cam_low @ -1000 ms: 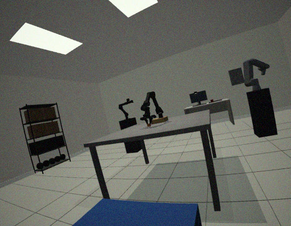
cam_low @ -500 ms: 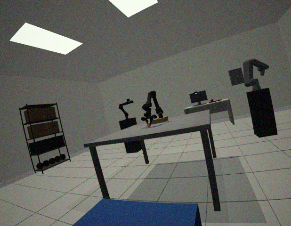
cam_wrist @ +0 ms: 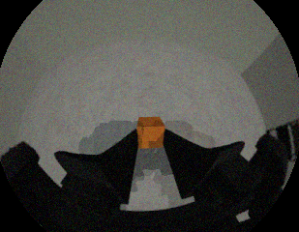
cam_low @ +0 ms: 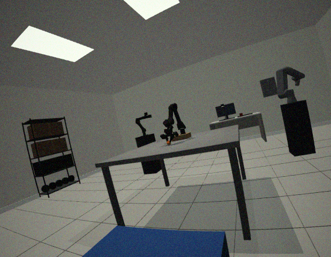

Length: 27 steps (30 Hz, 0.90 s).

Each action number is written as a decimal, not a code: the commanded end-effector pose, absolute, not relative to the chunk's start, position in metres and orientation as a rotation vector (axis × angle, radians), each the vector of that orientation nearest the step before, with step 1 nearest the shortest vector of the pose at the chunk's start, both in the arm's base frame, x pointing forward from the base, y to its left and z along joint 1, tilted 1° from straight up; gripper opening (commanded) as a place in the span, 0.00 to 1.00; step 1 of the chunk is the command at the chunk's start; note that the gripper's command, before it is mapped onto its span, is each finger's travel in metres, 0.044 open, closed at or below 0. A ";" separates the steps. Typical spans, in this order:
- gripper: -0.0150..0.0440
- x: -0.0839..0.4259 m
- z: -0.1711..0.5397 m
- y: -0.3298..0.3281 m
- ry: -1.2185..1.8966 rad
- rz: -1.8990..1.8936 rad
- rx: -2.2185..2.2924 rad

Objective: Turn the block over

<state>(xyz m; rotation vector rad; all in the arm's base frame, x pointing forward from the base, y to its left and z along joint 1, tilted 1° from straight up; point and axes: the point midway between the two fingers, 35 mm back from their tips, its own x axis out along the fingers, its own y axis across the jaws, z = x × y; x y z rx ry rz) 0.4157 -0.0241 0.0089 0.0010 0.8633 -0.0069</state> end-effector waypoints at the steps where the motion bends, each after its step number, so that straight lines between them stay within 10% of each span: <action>1: 0.25 0.412 -0.005 -0.024 0.835 -0.006 0.008; 27: 0.25 0.398 -0.012 -0.023 0.496 -0.005 0.005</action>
